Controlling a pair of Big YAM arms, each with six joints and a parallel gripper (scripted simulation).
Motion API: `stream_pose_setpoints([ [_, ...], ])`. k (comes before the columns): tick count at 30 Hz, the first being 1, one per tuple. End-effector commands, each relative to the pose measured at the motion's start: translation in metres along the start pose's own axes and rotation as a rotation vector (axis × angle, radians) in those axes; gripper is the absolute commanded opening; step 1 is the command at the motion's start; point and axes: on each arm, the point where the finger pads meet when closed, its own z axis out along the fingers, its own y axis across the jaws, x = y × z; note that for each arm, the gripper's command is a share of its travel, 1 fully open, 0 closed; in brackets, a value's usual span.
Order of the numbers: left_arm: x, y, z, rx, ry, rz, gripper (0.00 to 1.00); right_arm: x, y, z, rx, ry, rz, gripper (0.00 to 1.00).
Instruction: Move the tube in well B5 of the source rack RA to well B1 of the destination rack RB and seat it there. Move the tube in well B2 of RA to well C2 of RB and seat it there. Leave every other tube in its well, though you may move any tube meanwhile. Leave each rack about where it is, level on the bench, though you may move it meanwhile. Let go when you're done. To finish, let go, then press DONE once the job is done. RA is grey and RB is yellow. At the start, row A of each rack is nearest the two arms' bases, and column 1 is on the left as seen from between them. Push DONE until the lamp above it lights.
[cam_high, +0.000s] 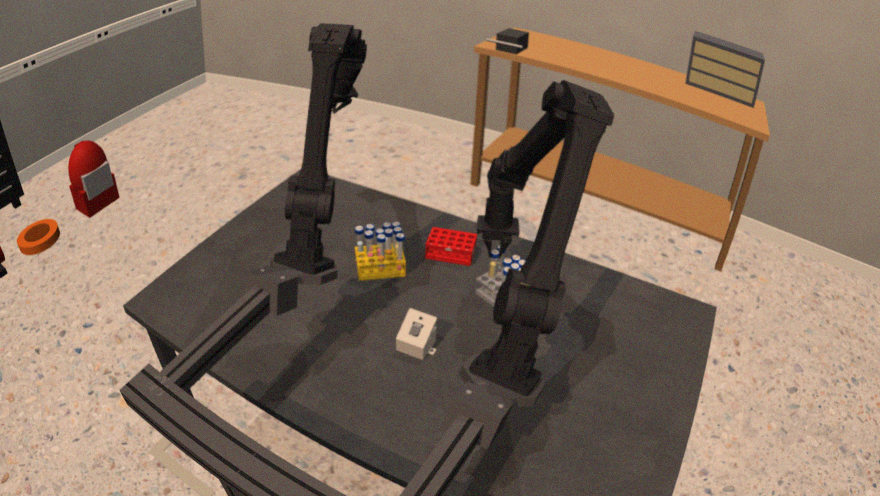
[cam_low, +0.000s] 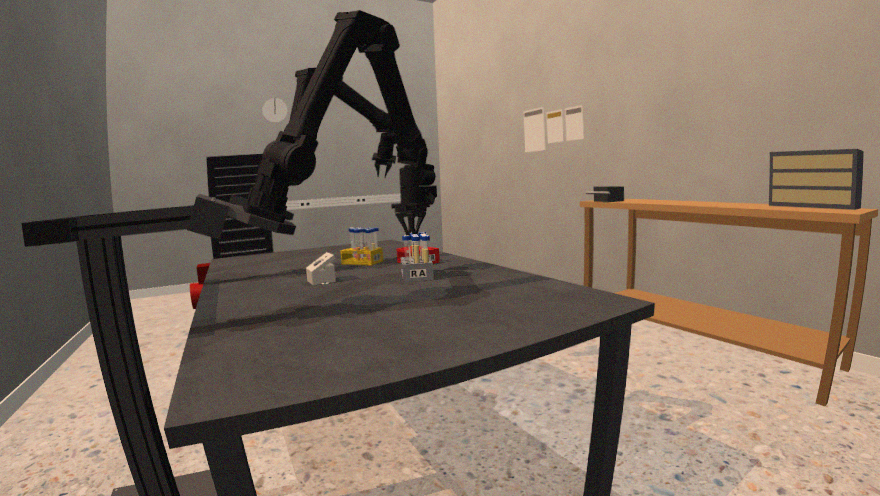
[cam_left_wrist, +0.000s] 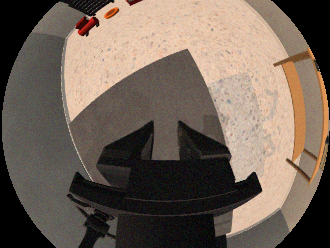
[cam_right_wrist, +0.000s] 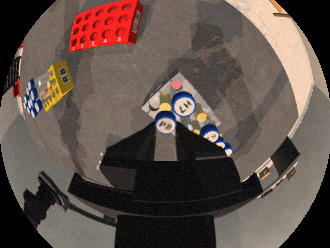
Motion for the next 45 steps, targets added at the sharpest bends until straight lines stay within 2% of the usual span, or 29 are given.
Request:
stream_pose_setpoints([
  [1,-0.015,-0.005,-0.013,0.021,-0.031,-0.013,0.30,-0.013,-0.001,-0.007,-0.003,-0.031,0.006,0.24],
  [3,-0.015,-0.005,-0.013,0.021,-0.031,-0.013,0.30,-0.013,-0.001,-0.007,-0.003,-0.031,0.006,0.24],
  [4,-0.015,-0.005,-0.013,0.021,-0.031,-0.013,0.30,-0.013,-0.001,-0.007,-0.003,-0.031,0.006,0.30],
  [21,-0.015,-0.005,-0.013,0.021,-0.031,-0.013,0.30,-0.013,-0.001,-0.007,-0.003,-0.031,0.006,0.30],
  [29,-0.015,-0.005,-0.013,0.021,-0.031,-0.013,0.30,-0.024,0.003,-0.045,-0.008,-0.064,0.012,0.30],
  [33,-0.015,-0.005,-0.013,0.021,-0.031,-0.013,0.30,-0.024,0.003,-0.051,-0.008,-0.064,0.012,0.30],
  [34,-0.015,-0.005,-0.013,0.021,-0.031,-0.013,0.30,-0.019,0.003,-0.041,-0.005,-0.038,0.012,0.30],
  [36,-0.015,-0.005,-0.013,0.021,-0.031,-0.013,0.30,-0.023,0.002,-0.059,-0.008,-0.064,0.015,0.30],
  [45,-0.015,-0.005,-0.013,0.021,-0.031,-0.013,0.30,-0.026,0.003,-0.084,-0.009,-0.067,0.013,0.30],
])
